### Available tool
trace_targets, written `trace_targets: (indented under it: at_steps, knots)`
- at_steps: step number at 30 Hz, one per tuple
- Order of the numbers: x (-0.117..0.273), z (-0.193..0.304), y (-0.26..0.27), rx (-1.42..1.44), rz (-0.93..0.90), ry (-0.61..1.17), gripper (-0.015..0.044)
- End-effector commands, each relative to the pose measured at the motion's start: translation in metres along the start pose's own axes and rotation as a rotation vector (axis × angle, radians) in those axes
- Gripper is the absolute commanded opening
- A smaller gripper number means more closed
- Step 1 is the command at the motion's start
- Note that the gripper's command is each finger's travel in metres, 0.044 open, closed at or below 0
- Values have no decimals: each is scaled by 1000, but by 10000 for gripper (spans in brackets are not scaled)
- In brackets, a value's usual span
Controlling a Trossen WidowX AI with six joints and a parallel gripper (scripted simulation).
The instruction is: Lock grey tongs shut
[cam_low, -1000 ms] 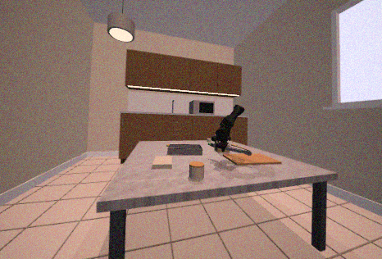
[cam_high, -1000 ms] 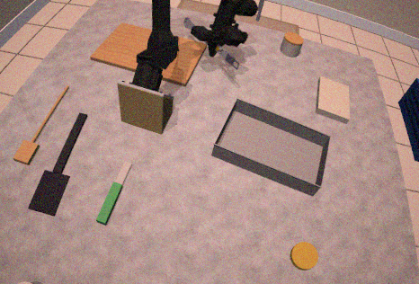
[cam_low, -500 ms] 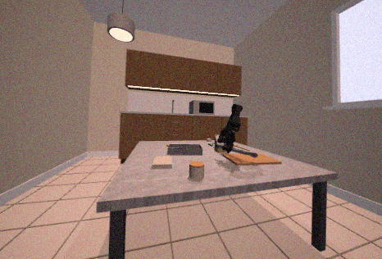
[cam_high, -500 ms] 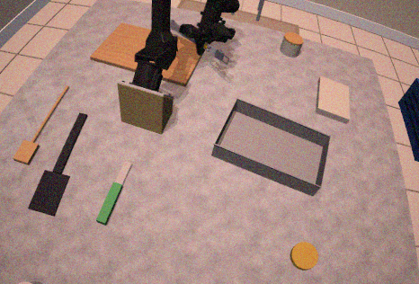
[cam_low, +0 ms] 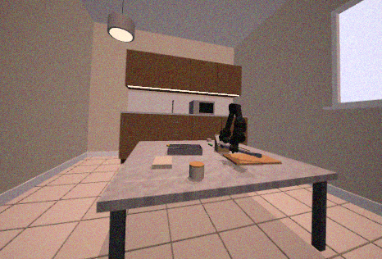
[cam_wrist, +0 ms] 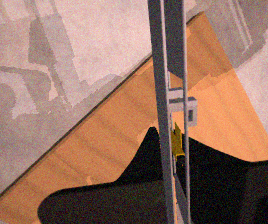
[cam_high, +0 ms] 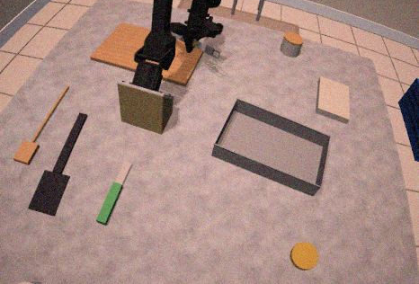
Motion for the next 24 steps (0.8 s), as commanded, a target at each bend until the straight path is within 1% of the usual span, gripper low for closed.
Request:
trace_targets:
  at_steps: [1, 24]
  knots:
    - [1, 8, -5, 16, -12, -12, -150]
    - [9, 55, -44, 136, -94, -40, -150]
Point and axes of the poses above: the point midway between the two fingers, 35 mm back from their tips, its own x axis back along the fingers, its own y axis across the jaws, z = x × y, the point moved 9 cm from there along x, back along the fingers
